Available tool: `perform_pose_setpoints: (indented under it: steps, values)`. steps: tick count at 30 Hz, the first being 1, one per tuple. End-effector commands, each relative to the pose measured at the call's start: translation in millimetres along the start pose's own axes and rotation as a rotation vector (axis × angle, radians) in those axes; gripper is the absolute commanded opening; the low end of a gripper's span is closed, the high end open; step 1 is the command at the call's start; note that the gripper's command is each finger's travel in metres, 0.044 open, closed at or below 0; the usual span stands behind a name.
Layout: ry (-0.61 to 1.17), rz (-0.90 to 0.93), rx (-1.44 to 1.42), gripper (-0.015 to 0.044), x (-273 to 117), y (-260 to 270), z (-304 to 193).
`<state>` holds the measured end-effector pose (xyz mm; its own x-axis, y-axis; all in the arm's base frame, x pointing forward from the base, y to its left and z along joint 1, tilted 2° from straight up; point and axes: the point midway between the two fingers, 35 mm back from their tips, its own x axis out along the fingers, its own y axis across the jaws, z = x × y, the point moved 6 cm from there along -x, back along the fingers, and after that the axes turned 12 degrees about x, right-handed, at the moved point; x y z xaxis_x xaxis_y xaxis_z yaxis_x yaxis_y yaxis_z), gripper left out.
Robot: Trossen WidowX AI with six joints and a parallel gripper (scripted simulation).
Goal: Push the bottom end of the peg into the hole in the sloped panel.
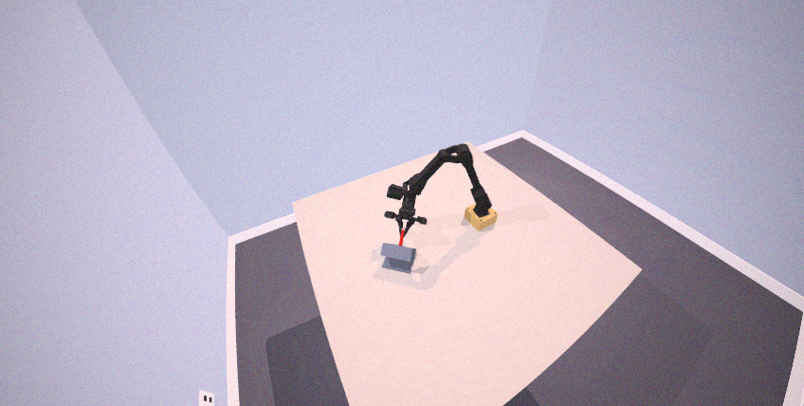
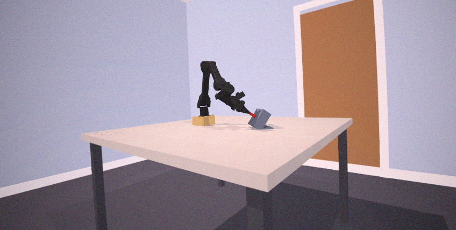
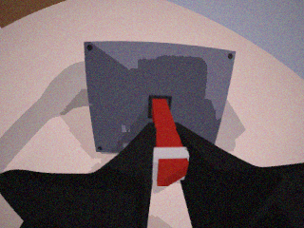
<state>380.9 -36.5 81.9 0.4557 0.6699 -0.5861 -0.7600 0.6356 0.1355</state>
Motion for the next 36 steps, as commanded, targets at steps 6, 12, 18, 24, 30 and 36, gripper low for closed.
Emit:
perform_pose_setpoints:
  steps: [6,12,18,24,30,36]
  values:
    - [0.005,-0.002,0.005,0.0,5,-1,-1]
    - [0.004,-0.002,0.005,0.0,8,-1,0]
    - [0.004,-0.002,0.005,0.0,12,-1,0]
    - [0.004,-0.002,0.005,0.0,15,-2,1]
    - [0.004,-0.002,0.005,0.0,19,-2,1]
    - [0.003,-0.002,0.005,0.0,22,-2,1]
